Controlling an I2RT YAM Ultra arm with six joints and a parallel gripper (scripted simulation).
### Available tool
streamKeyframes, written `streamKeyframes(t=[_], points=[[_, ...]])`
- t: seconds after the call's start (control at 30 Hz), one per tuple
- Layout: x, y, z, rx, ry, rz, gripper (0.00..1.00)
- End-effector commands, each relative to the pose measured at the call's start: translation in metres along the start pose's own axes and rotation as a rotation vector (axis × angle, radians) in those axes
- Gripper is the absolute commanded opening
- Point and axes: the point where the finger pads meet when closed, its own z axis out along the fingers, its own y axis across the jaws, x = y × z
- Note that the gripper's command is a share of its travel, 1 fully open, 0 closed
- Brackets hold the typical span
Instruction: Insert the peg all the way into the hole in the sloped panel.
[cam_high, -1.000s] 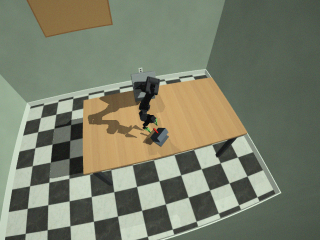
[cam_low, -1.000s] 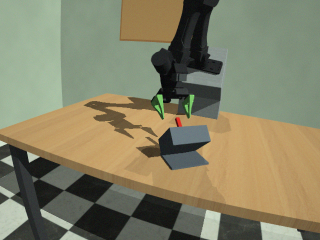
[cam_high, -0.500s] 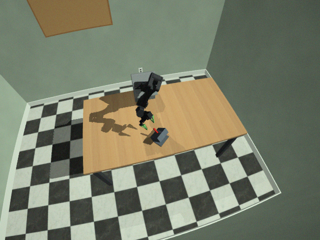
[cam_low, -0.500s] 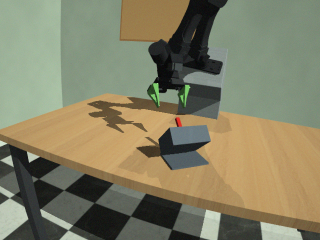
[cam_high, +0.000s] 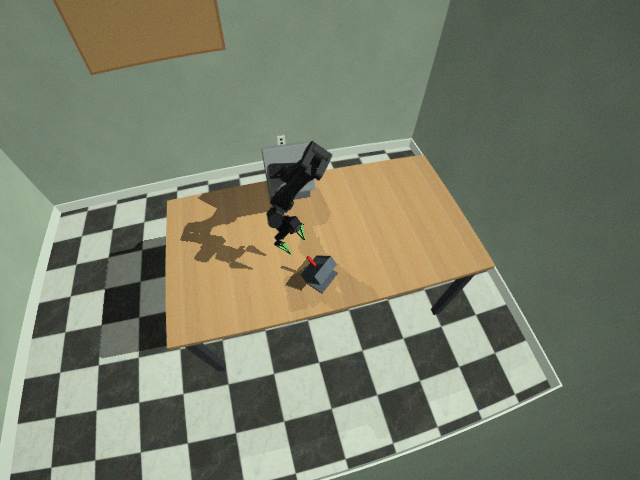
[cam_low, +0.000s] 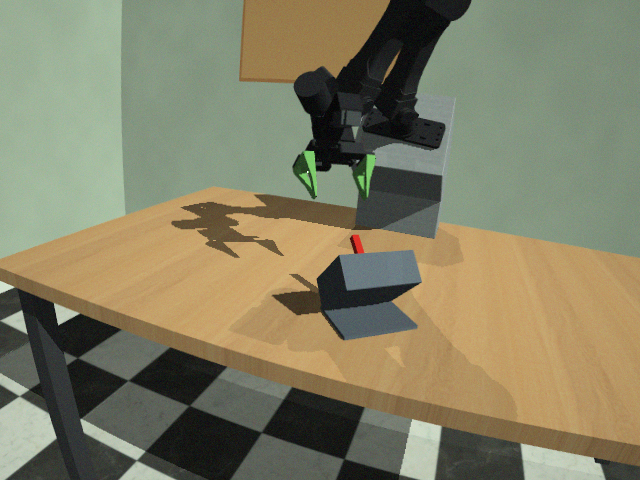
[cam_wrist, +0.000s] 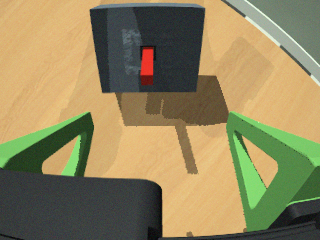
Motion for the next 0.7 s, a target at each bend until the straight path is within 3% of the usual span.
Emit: streamKeyframes(t=[0.0, 0.67], points=[[-0.0045, 0.0005, -0.0062, -0.027, -0.012, -0.005, 1.00], [-0.0030, -0.0038, -0.0115, -0.027, -0.013, -0.006, 1.00]])
